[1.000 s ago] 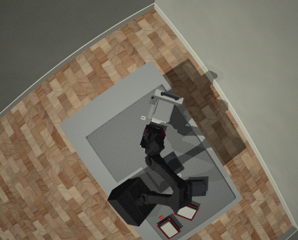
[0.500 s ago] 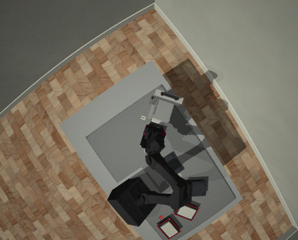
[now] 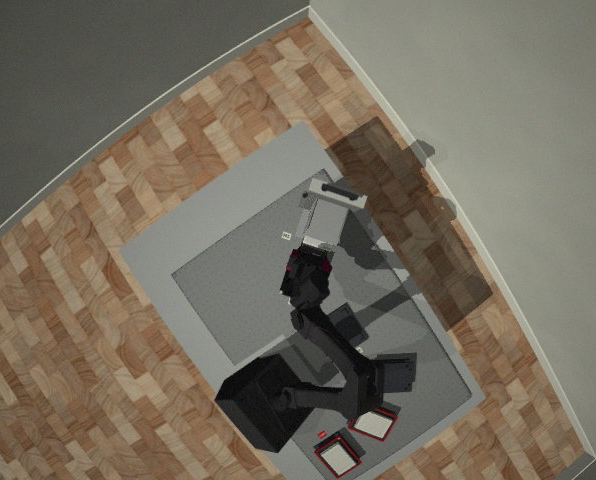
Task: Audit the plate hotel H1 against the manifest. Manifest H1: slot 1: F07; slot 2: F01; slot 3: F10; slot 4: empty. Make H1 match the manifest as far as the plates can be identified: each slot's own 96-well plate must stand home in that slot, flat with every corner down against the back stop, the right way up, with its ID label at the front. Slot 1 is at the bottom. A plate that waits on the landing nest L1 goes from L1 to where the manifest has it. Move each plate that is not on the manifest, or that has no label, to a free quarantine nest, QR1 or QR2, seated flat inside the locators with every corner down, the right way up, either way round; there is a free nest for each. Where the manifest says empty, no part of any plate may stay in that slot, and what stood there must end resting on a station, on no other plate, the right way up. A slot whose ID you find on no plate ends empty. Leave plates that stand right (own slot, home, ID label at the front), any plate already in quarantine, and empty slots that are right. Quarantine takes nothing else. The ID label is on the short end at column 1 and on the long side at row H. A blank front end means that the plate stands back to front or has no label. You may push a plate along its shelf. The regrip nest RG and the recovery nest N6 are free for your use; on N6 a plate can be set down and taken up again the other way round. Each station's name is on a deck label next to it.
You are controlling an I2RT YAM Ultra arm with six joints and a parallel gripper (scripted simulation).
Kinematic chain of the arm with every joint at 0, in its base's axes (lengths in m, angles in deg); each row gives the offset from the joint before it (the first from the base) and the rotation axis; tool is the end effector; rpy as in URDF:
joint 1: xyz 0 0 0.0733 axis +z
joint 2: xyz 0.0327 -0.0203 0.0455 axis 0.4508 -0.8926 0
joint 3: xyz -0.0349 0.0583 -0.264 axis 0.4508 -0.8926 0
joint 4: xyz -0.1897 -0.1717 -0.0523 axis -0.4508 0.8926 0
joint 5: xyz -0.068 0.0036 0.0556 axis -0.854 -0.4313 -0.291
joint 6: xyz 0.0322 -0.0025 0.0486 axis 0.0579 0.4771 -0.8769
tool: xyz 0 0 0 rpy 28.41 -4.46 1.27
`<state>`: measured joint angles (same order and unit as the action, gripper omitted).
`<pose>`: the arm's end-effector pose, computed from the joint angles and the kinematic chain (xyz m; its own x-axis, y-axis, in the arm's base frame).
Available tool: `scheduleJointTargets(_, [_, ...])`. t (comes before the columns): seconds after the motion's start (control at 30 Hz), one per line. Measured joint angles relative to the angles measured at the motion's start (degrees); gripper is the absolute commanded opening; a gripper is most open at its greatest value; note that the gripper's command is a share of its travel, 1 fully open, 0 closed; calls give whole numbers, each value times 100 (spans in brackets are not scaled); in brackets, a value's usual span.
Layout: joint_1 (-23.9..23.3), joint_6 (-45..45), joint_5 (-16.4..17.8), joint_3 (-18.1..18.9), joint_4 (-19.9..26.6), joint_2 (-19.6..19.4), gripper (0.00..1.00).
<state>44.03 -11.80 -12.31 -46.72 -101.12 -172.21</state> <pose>0.1261 0.2911 0.2467 0.1007 -0.3967 -0.9124 -0.5708 0.7281 -0.3795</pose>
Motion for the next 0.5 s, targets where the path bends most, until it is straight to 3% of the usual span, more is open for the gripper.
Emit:
scheduleJointTargets(0.33, [0,0,0,0,0,0,86])
scheduleJointTargets(0.37, [0,0,0,0,0,0,100])
scheduleJointTargets(0.5, [-22,0,4,-2,-4,-28,100])
